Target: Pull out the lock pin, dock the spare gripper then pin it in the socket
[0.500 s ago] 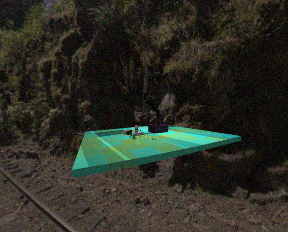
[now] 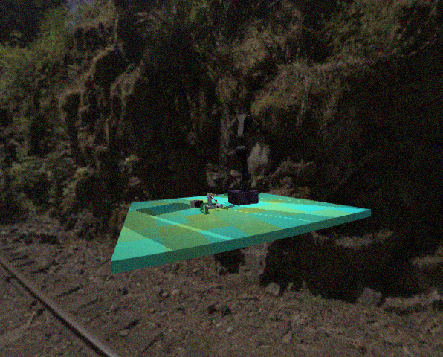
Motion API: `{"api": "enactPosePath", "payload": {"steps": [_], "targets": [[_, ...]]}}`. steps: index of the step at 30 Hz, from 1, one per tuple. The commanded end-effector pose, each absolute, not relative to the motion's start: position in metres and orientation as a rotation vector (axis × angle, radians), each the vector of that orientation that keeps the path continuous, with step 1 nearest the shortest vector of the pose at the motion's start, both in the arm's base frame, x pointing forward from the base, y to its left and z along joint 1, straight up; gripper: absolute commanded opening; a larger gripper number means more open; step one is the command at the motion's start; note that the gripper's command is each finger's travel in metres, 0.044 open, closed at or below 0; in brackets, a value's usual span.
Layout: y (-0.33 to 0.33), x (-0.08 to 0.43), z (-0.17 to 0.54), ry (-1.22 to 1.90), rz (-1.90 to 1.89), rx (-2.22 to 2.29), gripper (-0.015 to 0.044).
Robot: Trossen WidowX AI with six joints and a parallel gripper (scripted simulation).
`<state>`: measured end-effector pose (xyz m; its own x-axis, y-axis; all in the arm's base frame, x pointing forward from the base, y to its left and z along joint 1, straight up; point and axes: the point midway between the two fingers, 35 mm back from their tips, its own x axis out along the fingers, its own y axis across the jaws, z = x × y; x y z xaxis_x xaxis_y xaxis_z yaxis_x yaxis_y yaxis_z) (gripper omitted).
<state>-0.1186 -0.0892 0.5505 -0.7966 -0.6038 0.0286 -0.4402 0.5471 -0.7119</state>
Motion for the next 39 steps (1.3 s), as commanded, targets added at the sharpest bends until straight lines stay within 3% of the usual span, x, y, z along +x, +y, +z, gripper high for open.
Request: {"api": "enactPosePath", "payload": {"steps": [1,9,20,29,39], "targets": [[-0.136,-0.115,0.528,2.364,-1.011,-0.986,0.03],[-0.23,-0.057,0.475,1.943,-0.767,-1.162,0.03],[-0.28,0.096,0.389,1.491,-0.319,-1.238,0.03],[-0.232,0.228,0.312,1.252,0.107,-1.224,0.03],[-0.099,0.319,0.225,1.126,0.595,-1.189,0.03]]}}
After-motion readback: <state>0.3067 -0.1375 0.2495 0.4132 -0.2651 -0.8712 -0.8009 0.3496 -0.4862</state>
